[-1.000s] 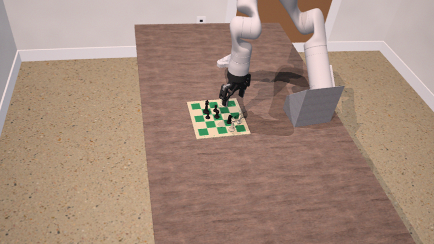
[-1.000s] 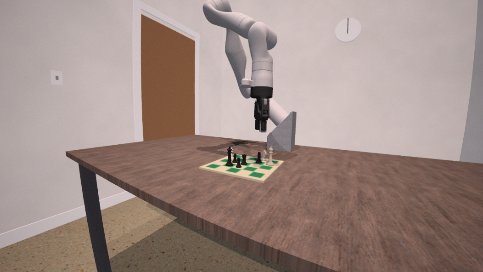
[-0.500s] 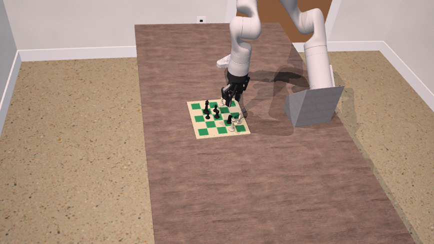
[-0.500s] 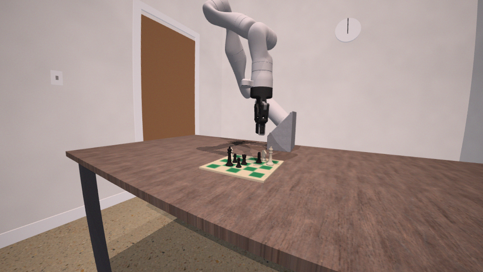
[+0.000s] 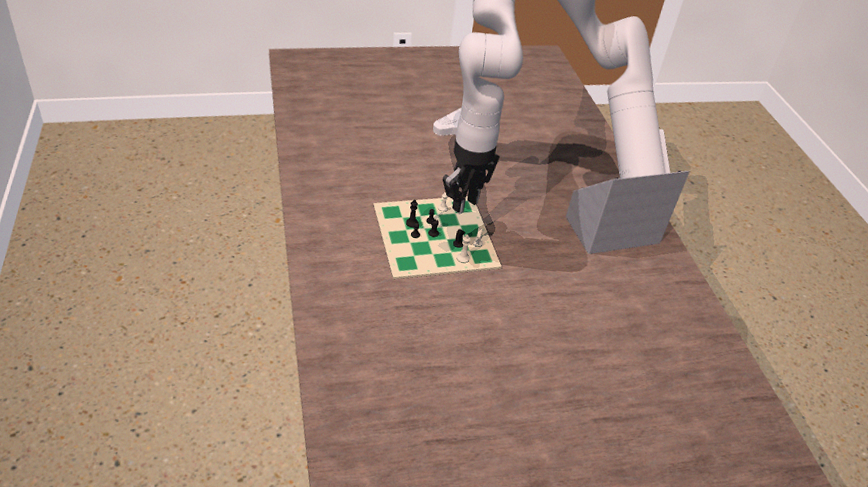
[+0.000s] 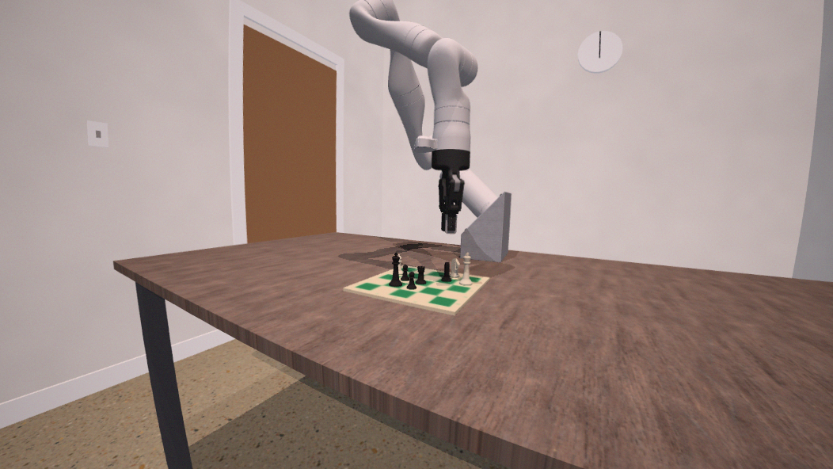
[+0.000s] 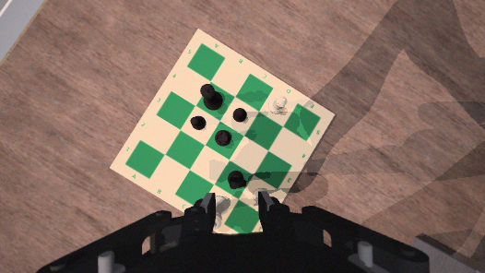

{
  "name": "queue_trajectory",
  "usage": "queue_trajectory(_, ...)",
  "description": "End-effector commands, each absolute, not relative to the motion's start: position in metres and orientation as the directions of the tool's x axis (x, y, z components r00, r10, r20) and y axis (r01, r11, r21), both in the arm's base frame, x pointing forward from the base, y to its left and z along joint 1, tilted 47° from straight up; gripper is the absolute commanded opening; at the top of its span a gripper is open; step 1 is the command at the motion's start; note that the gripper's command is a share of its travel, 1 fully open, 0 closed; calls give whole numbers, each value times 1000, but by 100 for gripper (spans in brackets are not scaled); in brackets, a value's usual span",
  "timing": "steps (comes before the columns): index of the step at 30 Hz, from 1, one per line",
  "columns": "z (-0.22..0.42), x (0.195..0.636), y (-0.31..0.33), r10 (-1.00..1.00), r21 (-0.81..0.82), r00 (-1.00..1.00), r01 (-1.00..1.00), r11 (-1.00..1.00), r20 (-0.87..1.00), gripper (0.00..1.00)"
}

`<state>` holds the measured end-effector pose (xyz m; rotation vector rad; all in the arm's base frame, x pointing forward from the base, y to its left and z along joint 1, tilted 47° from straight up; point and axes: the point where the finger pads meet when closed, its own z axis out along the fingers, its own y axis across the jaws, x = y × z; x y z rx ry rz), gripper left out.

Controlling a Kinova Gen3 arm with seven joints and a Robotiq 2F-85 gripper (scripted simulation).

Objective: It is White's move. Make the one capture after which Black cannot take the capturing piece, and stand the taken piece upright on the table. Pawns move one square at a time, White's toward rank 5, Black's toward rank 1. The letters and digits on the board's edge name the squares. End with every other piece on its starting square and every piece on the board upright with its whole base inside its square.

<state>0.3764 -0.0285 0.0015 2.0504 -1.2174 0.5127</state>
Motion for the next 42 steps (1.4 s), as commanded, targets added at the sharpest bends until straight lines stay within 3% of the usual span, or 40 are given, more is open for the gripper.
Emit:
queue_trajectory(1,2,377,-28,-604,357,483,-876,-325,634,39)
queue_trajectory(42,-15,377,-46,-603,359,484,-875,-325,634,39)
